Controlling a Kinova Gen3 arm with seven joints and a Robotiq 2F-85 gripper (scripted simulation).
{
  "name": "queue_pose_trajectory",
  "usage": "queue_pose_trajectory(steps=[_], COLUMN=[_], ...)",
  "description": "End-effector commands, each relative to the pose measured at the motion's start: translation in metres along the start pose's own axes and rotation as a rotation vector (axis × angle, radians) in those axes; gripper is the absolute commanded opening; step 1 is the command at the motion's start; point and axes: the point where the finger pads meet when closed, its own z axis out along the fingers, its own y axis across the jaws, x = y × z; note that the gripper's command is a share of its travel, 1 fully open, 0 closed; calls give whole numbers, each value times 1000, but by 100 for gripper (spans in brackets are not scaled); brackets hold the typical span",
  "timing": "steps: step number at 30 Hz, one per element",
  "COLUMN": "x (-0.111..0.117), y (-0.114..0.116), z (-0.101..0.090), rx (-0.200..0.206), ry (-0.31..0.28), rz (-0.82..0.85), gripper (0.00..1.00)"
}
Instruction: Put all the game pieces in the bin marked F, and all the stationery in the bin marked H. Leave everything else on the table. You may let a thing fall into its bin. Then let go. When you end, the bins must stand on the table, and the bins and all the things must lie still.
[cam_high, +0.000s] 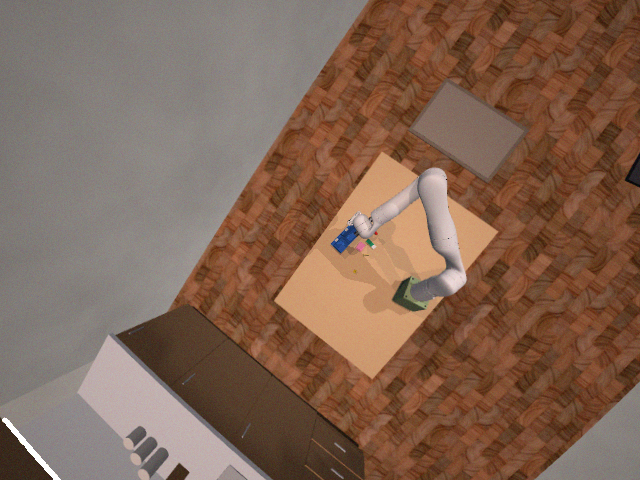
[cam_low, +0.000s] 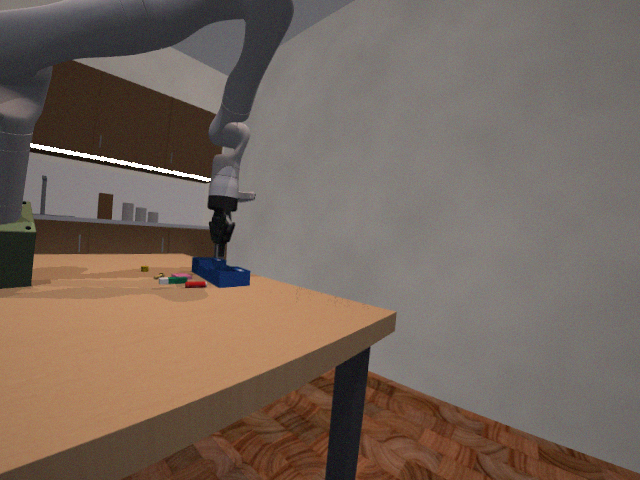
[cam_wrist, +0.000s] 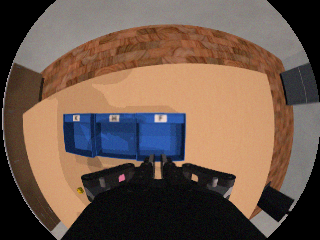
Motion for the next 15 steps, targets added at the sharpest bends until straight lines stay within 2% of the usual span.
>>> queue_pose_trajectory(steps=[1, 8, 15], x=[2, 2, 3], y=[1, -6, -41], z=[-11, -9, -10], rx=[-1, 0, -1], ry=[7, 6, 8], rz=[-2, 13, 12], gripper=[9, 9, 9])
